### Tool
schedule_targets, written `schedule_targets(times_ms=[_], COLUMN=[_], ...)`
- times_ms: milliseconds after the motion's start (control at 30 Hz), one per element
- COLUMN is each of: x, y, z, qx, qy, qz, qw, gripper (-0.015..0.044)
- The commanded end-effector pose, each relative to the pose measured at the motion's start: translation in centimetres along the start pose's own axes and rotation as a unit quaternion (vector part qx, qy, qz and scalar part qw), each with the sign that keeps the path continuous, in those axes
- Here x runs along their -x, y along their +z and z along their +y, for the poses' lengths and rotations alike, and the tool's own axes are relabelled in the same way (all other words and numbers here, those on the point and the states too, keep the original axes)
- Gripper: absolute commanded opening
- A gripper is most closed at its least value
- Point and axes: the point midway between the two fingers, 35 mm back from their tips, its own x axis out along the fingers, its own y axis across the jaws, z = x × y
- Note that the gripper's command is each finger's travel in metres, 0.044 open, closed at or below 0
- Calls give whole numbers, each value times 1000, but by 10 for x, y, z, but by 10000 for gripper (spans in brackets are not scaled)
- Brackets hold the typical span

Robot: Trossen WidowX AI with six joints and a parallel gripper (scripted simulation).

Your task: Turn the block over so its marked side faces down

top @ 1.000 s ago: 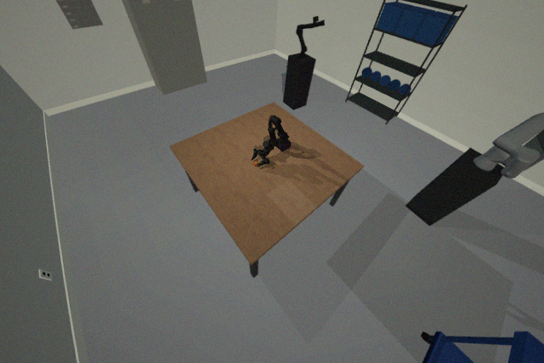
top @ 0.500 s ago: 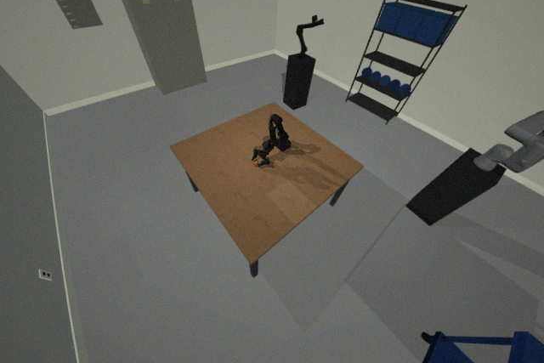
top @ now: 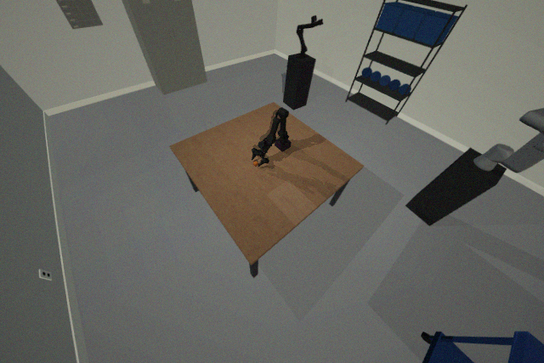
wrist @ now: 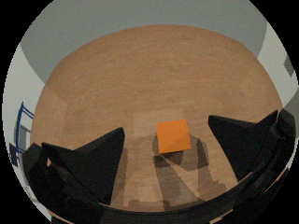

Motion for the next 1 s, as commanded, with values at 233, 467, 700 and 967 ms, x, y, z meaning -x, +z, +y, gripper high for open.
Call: schedule_targets(times_ms=[233, 467, 700, 967], x=[61, 61, 54, 46], y=[22, 22, 37, 60], z=[-4, -4, -4, -4], qx=[-9, -9, -7, -8], qy=[-2, -2, -2, -1], qz=[117, 117, 194, 330], qw=[993, 993, 981, 944], gripper=[440, 440, 440, 440])
